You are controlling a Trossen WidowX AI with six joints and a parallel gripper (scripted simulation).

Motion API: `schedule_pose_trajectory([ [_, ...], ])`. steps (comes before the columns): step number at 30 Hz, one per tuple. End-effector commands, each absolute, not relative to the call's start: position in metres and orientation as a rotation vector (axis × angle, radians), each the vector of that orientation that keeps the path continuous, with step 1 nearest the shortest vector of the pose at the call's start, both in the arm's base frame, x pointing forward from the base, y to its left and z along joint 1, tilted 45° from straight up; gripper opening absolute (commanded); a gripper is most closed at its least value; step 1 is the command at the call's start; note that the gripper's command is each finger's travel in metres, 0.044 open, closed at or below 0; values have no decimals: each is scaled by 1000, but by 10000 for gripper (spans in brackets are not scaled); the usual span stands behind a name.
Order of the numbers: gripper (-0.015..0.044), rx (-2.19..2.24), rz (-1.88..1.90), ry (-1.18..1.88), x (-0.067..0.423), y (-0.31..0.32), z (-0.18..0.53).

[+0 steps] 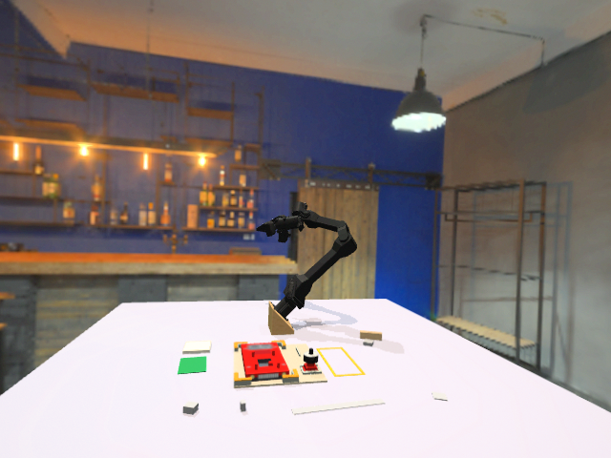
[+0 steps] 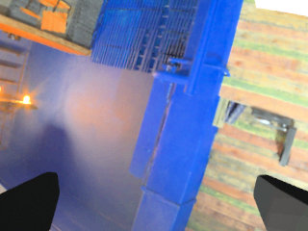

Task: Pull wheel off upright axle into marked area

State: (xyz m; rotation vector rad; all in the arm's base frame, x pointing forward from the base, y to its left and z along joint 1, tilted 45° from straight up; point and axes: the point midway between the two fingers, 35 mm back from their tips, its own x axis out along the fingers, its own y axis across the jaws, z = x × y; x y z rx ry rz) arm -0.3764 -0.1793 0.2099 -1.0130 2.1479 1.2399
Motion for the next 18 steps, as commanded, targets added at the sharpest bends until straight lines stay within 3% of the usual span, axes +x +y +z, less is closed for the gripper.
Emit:
schedule_pose_trajectory([
  [1,374,-1022,1247,2143,-375,-181,209],
  [4,300,-1151,1345,2067,-360,-211,200],
  [18,300,-1886,1861,1536,-236,-338,169],
])
